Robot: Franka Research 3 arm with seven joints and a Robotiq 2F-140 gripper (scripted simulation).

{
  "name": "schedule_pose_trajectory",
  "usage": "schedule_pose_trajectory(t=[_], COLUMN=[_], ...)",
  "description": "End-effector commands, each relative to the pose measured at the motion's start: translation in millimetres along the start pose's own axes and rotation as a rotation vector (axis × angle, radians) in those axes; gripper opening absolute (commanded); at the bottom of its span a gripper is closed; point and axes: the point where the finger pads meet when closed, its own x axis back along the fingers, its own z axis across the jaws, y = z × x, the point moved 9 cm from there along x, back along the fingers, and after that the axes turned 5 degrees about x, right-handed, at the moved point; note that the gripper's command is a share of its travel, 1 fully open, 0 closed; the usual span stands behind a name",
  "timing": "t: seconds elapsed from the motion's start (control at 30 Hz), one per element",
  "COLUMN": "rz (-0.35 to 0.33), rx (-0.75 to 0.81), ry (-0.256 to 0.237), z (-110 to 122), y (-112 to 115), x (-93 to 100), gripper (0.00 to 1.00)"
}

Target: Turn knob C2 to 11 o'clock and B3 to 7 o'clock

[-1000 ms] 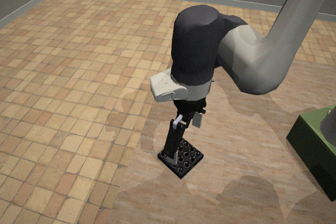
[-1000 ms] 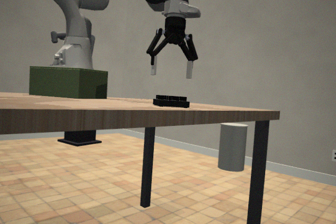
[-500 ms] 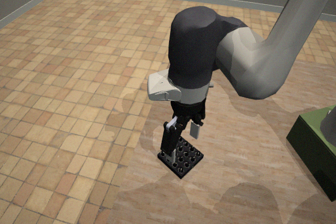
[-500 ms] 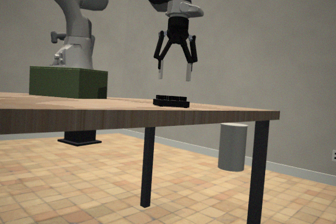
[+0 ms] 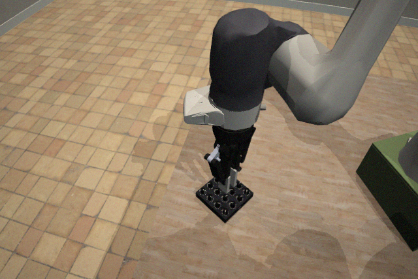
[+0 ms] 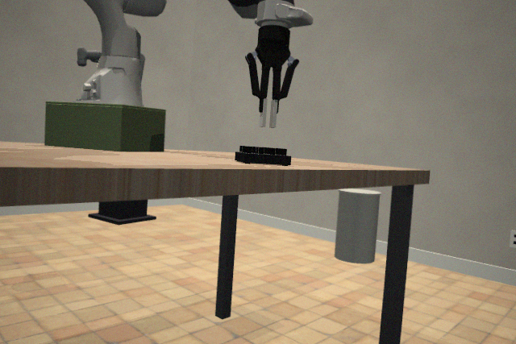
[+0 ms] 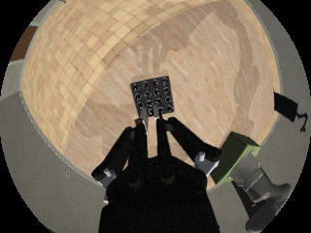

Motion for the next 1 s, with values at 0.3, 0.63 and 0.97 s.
schedule_pose_trajectory(t=[0.3,0.63,0.97], rz=[0.004,0.004,0.004], rx=[-0.020,-0.020,-0.021], ry=[-0.003,-0.003,-0.003], z=[-0.5,-0.6,-0.6], y=[-1.2,-1.2,-1.2], x=[1.5,1.2,-3.1], gripper=[0.12,0.12,0.12])
